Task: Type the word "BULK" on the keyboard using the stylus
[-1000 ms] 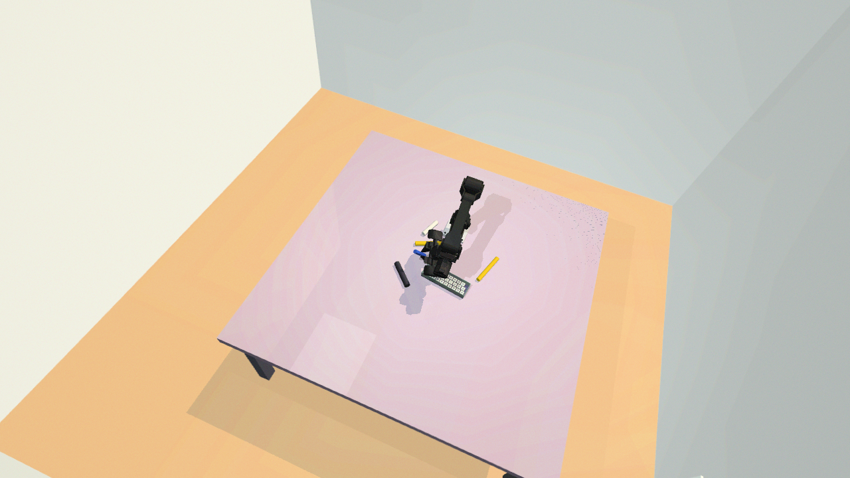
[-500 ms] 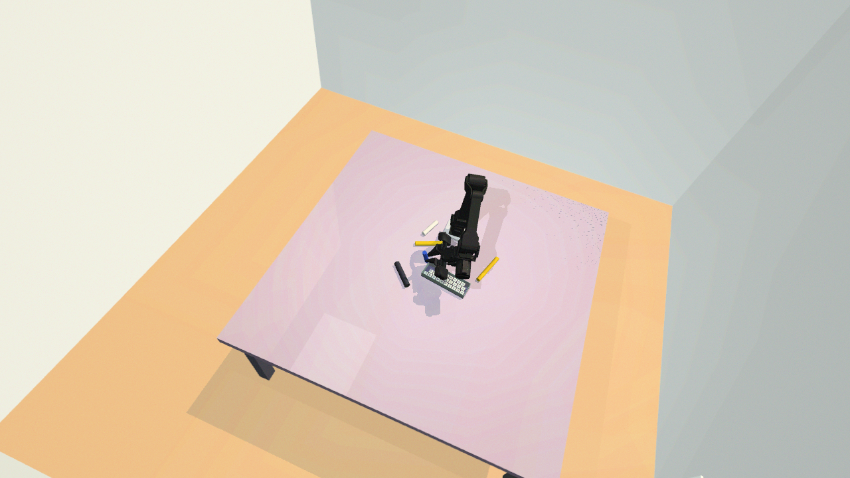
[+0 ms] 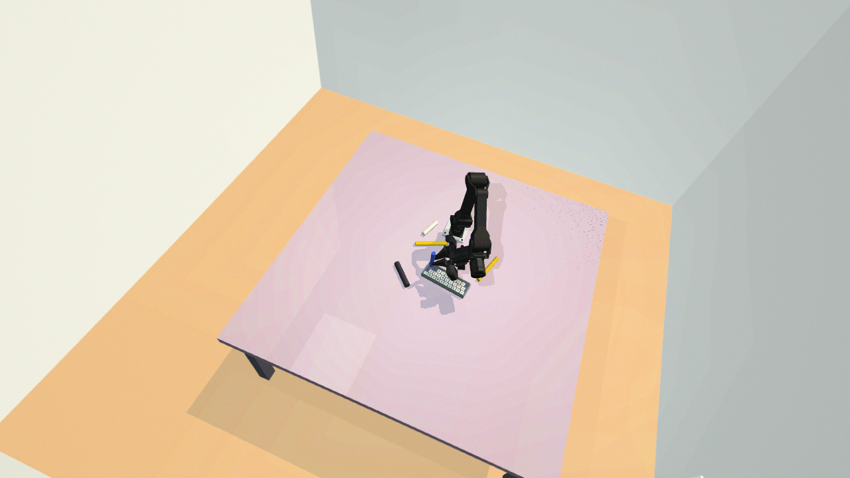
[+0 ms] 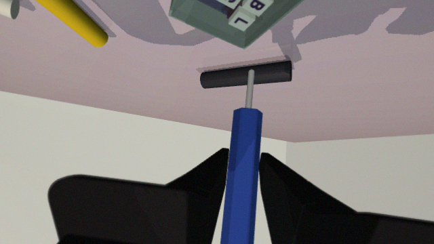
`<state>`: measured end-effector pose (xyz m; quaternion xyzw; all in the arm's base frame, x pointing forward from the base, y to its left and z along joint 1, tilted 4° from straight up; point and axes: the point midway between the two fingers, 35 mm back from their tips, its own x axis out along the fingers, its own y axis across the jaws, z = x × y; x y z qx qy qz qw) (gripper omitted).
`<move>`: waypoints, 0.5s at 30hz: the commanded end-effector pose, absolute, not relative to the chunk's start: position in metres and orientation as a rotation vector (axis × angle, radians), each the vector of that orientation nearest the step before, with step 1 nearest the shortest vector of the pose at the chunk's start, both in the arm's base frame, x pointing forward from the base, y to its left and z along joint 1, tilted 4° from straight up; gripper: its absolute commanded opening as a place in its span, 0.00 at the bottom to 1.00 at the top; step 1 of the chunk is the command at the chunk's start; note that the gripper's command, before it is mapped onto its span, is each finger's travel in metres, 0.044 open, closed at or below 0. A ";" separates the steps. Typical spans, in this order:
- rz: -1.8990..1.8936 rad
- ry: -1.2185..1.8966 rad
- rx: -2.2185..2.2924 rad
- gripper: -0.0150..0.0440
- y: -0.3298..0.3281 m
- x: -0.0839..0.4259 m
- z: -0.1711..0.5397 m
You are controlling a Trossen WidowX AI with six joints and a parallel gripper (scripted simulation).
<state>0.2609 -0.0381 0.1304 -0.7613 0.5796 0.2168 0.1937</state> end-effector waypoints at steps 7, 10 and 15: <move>0.595 1.627 -2.143 0.25 -0.035 0.261 0.097; 0.595 1.627 -2.143 0.30 -0.035 0.261 0.097; 0.595 1.627 -2.143 0.39 -0.036 0.262 0.094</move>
